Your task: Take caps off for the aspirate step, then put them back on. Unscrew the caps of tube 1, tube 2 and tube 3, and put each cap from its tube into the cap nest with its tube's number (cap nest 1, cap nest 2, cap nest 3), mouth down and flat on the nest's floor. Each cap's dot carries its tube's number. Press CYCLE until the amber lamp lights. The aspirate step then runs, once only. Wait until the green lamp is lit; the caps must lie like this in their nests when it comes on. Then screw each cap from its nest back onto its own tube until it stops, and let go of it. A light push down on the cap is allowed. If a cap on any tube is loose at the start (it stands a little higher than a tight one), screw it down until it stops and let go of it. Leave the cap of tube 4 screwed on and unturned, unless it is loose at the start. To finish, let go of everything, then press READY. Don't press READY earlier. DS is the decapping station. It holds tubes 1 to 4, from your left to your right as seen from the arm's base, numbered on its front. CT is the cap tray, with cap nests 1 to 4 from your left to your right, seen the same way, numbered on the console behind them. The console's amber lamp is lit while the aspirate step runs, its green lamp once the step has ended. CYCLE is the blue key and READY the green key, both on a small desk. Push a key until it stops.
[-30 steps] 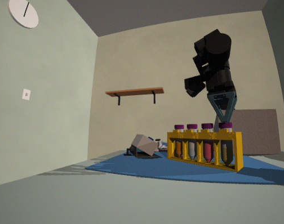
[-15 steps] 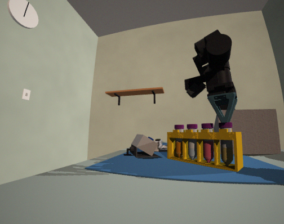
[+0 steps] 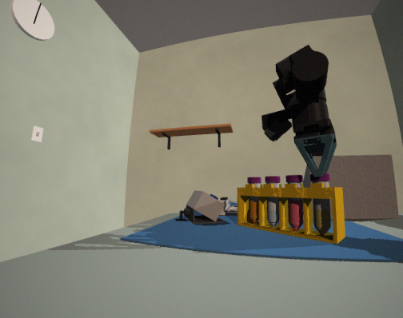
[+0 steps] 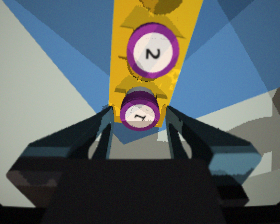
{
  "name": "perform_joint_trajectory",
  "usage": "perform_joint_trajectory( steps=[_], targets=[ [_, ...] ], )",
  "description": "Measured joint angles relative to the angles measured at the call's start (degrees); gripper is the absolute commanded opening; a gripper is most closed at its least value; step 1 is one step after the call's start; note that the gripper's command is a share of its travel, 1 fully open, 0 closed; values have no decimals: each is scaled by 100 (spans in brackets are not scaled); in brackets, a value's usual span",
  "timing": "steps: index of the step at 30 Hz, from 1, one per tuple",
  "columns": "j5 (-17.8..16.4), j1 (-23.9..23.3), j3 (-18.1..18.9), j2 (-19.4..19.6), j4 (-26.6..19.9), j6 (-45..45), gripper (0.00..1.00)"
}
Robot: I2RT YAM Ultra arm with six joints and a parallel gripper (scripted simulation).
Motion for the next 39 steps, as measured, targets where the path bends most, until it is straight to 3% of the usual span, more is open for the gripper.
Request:
perform_joint_trajectory(
  steps=[25, 26, 39],
  targets=[
    [22, -24, -107, -2, 127, -20, 49],
    [24, -24, -105, -2, 131, -20, 0],
    [24, -24, -111, -2, 131, -22, 0]
  ],
)
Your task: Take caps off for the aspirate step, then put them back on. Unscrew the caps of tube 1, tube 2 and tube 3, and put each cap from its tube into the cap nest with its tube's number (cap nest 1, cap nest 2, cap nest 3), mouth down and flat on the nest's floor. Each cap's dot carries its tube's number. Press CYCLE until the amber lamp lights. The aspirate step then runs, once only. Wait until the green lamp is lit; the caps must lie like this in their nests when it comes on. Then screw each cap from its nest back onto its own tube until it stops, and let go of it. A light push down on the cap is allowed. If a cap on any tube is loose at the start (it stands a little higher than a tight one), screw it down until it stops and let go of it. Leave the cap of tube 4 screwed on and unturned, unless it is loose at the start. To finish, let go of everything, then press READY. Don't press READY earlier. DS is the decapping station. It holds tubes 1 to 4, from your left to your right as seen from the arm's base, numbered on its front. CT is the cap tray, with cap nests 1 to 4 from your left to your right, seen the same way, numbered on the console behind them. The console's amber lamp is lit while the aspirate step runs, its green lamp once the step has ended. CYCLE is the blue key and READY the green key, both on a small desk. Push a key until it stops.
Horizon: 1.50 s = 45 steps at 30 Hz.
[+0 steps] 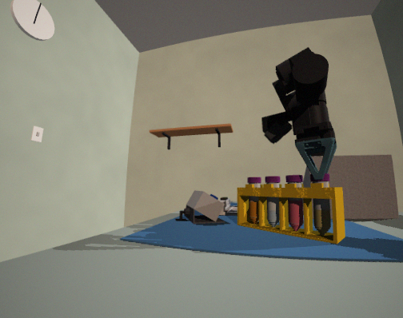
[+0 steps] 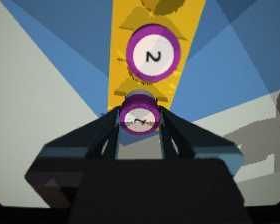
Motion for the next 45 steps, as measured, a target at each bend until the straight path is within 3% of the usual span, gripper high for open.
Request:
perform_joint_trajectory(
  steps=[4, 13, 45],
  targets=[
    [0, -2, 0, 0, 0, -122, 0],
    [0, -2, 0, 0, -2, -1613, 0],
    [0, 4, 11, -4, -13, -9628, 0]
  ],
)
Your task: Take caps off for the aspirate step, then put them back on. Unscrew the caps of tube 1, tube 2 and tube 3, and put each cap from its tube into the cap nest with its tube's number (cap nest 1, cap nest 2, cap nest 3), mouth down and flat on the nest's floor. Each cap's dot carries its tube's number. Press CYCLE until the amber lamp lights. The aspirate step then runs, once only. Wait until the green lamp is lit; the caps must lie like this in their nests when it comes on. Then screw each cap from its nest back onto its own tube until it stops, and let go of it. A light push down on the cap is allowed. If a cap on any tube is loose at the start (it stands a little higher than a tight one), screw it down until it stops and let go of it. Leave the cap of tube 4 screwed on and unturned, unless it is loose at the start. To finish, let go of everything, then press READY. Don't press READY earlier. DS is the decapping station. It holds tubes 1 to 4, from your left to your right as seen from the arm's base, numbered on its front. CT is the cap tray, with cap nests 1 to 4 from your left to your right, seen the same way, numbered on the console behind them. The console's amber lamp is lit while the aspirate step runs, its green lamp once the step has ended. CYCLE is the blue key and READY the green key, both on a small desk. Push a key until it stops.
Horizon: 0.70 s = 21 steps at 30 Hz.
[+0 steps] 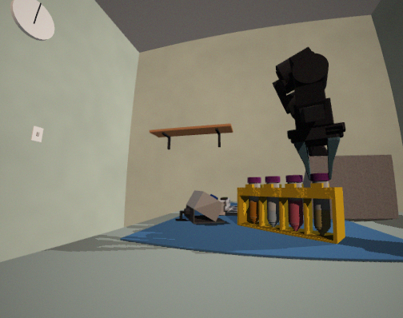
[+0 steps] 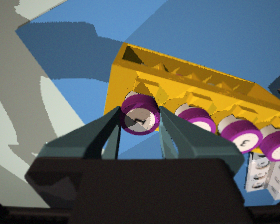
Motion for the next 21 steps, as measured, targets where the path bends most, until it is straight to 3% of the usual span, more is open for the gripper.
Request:
perform_joint_trajectory(
  steps=[21],
  targets=[
    [0, 4, 7, -2, -11, -5272, 0]
  ],
)
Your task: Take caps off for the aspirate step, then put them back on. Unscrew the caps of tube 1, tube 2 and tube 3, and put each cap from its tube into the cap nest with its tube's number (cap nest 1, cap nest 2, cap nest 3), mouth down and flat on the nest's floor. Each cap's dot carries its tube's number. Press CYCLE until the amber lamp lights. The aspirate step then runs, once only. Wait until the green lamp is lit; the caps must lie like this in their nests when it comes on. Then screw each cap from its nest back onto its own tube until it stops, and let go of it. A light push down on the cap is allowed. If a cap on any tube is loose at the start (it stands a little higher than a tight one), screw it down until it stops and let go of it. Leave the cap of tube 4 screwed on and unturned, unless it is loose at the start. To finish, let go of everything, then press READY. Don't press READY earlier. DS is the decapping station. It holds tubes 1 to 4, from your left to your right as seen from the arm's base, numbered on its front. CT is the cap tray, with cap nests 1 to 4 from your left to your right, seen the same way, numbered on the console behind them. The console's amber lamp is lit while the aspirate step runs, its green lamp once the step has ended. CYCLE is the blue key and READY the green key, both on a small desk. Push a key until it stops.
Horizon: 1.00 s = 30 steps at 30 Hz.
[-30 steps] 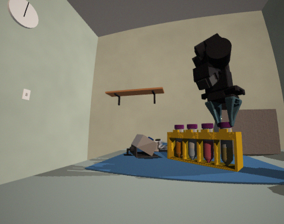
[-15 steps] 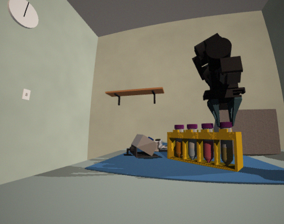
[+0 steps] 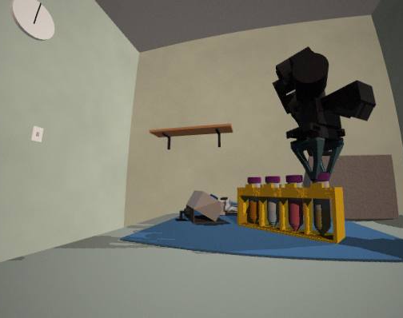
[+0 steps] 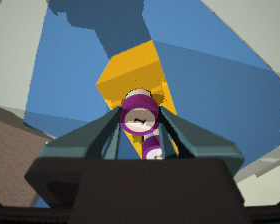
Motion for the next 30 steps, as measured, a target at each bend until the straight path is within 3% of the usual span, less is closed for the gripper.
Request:
perform_joint_trajectory(
  steps=[16, 22, 23, 30],
  targets=[
    [-2, 2, 9, 0, -11, -4035, 0],
    [-2, 2, 9, 0, -11, -4802, 0],
    [-2, 2, 9, 0, -11, -4857, 49],
    [59, -4, 2, 11, -11, -5047, 49]
  ],
)
